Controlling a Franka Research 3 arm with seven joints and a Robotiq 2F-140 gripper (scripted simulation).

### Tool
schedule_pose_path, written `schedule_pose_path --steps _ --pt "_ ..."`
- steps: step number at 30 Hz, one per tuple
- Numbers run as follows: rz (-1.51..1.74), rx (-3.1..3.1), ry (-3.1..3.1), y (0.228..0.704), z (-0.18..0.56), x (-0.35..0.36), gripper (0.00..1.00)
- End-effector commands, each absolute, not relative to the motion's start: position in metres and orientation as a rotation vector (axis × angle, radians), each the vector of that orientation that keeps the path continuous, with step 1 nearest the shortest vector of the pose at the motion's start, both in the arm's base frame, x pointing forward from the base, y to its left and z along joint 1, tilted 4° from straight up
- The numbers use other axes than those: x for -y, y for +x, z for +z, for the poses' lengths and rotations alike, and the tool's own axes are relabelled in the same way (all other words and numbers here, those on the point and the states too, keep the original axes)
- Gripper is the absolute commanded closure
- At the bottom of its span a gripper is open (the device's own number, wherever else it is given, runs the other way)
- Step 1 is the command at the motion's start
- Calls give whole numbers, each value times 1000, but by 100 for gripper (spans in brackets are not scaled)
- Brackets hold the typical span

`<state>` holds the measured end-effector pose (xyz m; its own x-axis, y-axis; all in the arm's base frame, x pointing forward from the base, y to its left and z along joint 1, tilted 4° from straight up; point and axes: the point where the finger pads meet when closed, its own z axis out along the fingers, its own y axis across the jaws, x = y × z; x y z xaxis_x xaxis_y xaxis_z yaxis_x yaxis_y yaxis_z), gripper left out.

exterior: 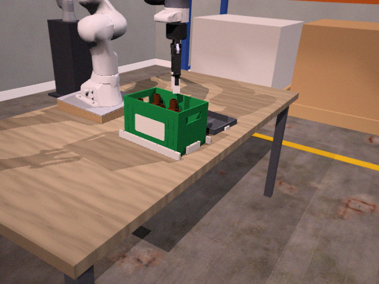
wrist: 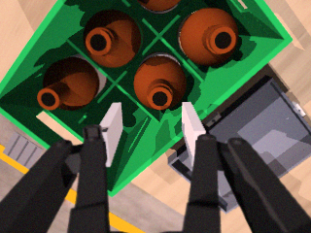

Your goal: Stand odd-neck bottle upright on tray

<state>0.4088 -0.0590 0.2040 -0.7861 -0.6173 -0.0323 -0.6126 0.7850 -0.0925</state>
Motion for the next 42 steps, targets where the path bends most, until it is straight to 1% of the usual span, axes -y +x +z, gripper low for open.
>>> schedule_pose_path --steps 1,9,19,20,42 --pt "-102 -2934 -1012 400 208 57 56" --pt "-102 -2934 -1012 399 227 56 56" --pt "-102 -2934 -1012 399 231 56 56" --pt "-102 -2934 -1012 399 231 56 90" --pt "-102 -2934 -1012 399 231 56 90"
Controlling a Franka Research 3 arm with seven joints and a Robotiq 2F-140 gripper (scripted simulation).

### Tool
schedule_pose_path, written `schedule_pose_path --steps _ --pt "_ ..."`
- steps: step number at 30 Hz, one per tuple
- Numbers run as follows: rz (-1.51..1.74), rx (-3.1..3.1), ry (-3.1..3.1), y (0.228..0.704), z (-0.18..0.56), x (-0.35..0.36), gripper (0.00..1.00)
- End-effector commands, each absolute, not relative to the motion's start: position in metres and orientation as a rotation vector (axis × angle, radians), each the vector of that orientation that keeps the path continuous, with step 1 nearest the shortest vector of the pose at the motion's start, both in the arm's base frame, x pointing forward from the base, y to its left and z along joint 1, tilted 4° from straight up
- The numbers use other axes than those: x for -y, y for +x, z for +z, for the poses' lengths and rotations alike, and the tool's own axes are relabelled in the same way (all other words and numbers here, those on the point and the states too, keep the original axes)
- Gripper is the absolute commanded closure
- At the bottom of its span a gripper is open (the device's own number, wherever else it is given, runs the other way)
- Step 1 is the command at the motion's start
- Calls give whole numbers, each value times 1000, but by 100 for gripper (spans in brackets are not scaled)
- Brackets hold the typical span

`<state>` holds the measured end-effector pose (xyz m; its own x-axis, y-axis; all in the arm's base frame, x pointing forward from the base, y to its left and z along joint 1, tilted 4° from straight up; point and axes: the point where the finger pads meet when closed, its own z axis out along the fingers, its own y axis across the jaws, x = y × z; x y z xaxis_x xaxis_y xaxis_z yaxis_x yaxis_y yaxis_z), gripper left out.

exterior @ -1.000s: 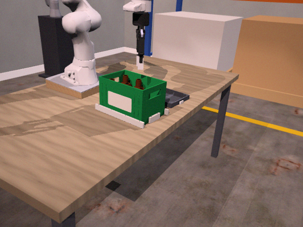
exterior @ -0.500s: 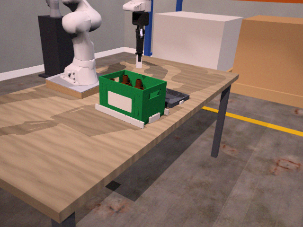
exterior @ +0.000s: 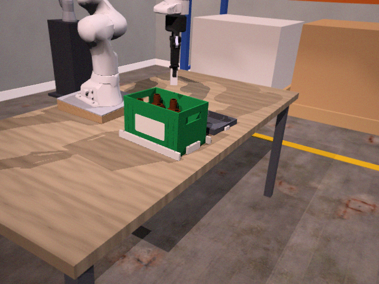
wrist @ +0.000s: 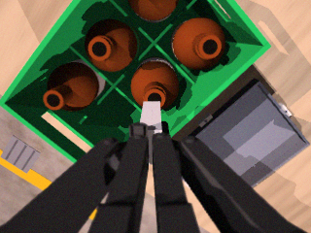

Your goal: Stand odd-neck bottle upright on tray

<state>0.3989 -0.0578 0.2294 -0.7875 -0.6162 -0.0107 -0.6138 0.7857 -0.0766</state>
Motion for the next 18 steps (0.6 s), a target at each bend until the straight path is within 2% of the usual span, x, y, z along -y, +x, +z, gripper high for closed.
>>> schedule_pose_path --steps 1,12,18 --pt "-102 -2934 -1012 399 231 56 90" --pt "-102 -2934 -1012 400 231 57 90" --pt "-97 -2930 -1017 453 241 115 90"
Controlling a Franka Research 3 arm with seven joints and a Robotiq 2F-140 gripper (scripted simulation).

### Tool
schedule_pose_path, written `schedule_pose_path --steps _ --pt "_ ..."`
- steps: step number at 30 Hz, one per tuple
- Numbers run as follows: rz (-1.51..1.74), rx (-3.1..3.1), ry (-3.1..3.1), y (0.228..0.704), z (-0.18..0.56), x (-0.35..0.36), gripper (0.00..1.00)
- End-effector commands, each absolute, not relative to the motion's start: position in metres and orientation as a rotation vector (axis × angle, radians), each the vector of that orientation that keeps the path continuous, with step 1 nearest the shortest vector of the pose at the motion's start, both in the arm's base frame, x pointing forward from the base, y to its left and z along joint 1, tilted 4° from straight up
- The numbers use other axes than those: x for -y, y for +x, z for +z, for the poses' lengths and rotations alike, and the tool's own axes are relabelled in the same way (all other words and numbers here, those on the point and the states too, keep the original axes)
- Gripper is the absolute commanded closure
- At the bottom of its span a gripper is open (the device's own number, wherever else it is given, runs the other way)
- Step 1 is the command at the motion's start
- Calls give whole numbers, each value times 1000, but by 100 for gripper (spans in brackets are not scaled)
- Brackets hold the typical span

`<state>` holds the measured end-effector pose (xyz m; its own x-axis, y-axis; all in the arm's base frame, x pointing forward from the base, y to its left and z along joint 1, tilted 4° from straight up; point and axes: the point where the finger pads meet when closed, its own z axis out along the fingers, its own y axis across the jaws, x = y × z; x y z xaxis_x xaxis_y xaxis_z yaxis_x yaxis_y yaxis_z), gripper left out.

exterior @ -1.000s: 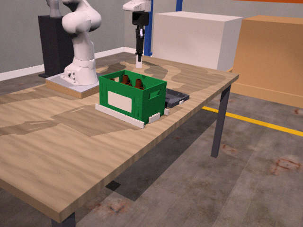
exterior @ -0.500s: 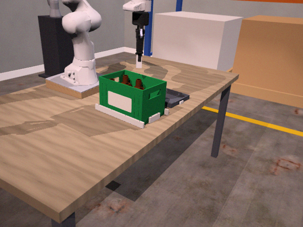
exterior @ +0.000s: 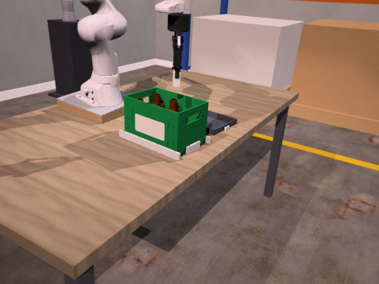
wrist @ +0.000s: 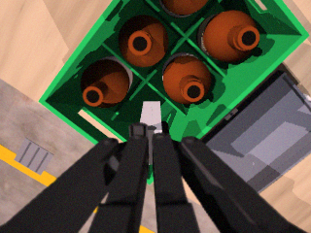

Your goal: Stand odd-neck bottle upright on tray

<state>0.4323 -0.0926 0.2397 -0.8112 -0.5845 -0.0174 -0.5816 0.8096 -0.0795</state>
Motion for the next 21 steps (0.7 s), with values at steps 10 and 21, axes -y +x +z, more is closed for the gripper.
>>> schedule_pose_path --steps 10,21 --pt "-102 -2934 -1012 477 240 155 90" --pt "-102 -2934 -1012 477 240 155 56"
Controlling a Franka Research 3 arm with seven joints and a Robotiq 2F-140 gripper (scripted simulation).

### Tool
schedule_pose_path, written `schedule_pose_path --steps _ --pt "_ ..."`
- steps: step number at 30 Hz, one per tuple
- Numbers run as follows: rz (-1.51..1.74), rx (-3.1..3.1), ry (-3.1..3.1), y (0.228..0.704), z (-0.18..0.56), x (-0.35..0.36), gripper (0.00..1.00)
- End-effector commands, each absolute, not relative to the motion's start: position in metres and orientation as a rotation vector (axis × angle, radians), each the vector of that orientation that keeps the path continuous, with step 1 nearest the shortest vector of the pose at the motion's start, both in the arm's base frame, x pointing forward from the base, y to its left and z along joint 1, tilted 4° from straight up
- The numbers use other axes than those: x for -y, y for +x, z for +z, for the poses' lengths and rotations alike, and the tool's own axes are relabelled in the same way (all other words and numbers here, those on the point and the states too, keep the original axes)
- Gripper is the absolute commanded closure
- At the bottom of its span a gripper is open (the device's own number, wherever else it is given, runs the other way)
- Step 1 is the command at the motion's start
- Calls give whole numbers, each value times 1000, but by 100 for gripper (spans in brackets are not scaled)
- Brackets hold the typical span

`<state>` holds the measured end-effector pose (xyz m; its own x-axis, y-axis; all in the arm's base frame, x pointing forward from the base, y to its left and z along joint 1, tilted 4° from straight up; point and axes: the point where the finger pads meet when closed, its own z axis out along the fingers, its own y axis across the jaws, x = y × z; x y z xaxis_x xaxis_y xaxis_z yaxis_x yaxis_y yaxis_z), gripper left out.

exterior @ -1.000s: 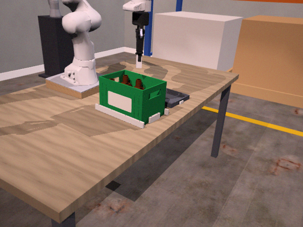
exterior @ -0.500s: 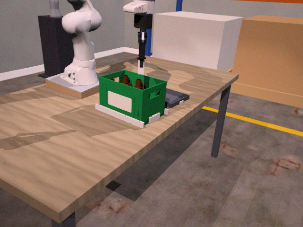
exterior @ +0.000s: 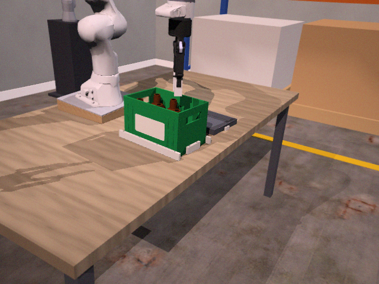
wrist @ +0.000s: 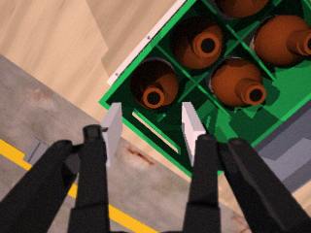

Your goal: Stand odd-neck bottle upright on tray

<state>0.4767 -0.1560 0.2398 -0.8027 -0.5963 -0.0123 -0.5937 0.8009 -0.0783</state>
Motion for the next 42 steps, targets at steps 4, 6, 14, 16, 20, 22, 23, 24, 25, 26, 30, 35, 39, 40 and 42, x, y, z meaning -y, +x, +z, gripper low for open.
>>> schedule_pose_path --steps 4,6,14,16,20,22,23,24,25,26,30,35,39,40,42 --pt "-102 -2934 -1012 477 240 155 56" --pt "-102 -2934 -1012 477 240 155 56" --pt "-102 -2934 -1012 477 240 155 56" --pt "-102 -2934 -1012 477 240 155 56" --pt "-102 -2934 -1012 477 240 155 56" --pt "-102 -2934 -1012 477 240 155 56" --pt "-102 -2934 -1012 477 240 155 56" --pt "-102 -2934 -1012 477 240 155 56" --pt "-102 -2934 -1012 477 240 155 56" --pt "-102 -2934 -1012 477 240 155 56" --pt "-102 -2934 -1012 477 240 155 56" --pt "-102 -2934 -1012 477 238 155 56" --pt "-102 -2934 -1012 477 237 155 56" --pt "-102 -2934 -1012 477 237 155 56" --pt "-102 -2934 -1012 477 235 155 56"
